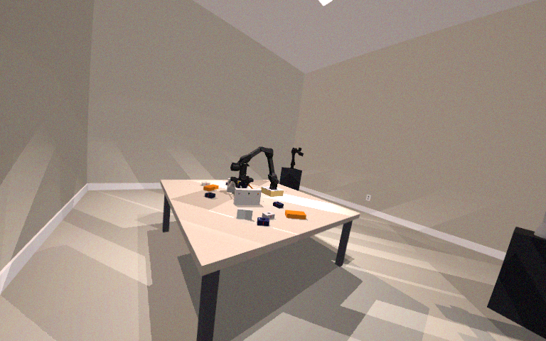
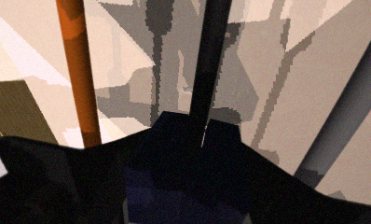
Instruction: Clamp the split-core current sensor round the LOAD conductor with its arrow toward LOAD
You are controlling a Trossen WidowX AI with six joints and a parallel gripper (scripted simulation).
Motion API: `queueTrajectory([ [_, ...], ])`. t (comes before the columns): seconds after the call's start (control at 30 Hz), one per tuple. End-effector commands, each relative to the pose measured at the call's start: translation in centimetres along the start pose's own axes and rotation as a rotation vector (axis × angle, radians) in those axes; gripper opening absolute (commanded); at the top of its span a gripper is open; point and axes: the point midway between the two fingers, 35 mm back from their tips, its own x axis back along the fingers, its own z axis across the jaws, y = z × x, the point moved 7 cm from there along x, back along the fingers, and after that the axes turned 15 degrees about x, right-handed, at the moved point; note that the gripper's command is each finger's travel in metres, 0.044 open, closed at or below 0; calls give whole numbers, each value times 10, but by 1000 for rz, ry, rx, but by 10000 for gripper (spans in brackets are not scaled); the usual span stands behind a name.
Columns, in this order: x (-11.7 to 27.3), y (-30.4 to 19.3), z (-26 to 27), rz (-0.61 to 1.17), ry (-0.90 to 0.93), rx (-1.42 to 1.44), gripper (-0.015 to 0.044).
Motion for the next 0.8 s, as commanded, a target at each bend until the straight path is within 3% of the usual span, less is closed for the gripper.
queueTrajectory([
  [0.0, 0, 0, 0, 0, 1, 0, 307],
  [0.5, 0, 0, 0, 0, 1, 0, 207],
  [0.77, 6, 1, 1, 9, -12, 0, 0],
])
